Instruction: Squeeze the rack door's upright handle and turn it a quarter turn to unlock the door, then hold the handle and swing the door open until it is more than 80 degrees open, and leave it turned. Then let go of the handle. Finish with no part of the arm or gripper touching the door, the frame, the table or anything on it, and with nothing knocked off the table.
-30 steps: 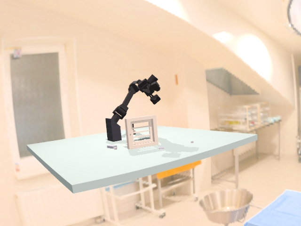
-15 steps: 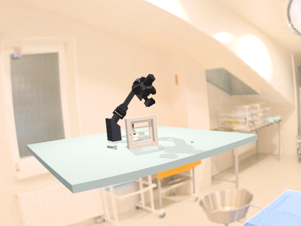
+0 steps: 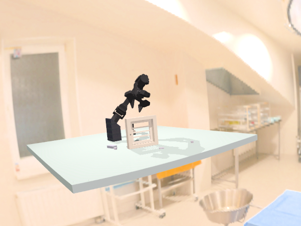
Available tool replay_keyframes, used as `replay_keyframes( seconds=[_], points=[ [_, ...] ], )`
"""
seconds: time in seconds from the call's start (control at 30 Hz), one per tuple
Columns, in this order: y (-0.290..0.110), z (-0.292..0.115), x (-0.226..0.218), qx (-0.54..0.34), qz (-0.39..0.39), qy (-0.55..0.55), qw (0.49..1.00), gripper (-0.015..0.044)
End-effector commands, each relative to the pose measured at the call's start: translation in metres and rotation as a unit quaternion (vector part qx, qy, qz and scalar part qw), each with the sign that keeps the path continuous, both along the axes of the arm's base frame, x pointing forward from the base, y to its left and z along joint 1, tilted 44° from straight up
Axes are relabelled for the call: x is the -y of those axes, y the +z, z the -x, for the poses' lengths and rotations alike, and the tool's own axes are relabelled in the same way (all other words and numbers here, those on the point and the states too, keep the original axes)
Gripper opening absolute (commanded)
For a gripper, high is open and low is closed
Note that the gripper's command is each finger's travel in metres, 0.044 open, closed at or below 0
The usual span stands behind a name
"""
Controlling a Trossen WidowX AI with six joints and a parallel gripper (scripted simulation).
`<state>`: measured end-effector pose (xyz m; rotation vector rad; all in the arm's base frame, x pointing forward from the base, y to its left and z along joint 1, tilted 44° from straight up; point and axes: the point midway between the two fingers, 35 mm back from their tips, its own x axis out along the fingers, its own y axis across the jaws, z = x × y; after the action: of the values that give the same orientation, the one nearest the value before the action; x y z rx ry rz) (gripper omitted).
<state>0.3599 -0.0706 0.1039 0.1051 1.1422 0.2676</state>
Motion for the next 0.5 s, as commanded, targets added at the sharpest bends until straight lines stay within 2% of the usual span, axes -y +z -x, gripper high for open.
replay_keyframes(
  seconds=[0.0, 0.47],
  points=[
    [-0.009, 0.004, 0.002, -0.039, -0.031, 0.005, 0.999, 0.0297],
    [-0.035, 0.025, 0.009, -0.172, -0.161, -0.003, 0.972, 0.0297]
  ],
)
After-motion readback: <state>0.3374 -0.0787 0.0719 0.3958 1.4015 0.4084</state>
